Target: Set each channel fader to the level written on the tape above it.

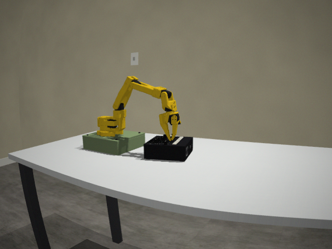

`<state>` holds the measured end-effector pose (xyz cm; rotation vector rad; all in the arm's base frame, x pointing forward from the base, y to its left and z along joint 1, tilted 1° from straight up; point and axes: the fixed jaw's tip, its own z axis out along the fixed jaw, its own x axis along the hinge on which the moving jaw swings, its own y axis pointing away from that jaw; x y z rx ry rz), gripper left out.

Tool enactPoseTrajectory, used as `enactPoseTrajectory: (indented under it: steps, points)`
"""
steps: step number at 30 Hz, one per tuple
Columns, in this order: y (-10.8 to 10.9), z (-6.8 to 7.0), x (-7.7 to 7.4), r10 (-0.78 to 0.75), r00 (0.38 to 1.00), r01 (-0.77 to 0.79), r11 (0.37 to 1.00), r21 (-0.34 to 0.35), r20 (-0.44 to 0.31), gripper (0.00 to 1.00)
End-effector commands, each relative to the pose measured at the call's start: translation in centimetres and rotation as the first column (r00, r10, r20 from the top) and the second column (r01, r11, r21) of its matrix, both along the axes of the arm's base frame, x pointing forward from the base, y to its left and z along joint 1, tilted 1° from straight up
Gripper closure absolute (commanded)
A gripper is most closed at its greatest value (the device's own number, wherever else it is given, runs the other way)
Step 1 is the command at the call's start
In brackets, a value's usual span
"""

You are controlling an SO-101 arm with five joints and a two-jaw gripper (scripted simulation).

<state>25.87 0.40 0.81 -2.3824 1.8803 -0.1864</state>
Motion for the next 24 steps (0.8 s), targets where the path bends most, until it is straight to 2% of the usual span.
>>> enactPoseTrajectory:
  steps: [1,24]
  points:
    - [0.3,-2.7,-2.3,0.005,0.99,-0.006,1.0,-0.003,-0.144,1.0]
    - [0.3,-1.2,-2.4,0.005,0.99,-0.006,1.0,-0.003,-0.144,1.0]
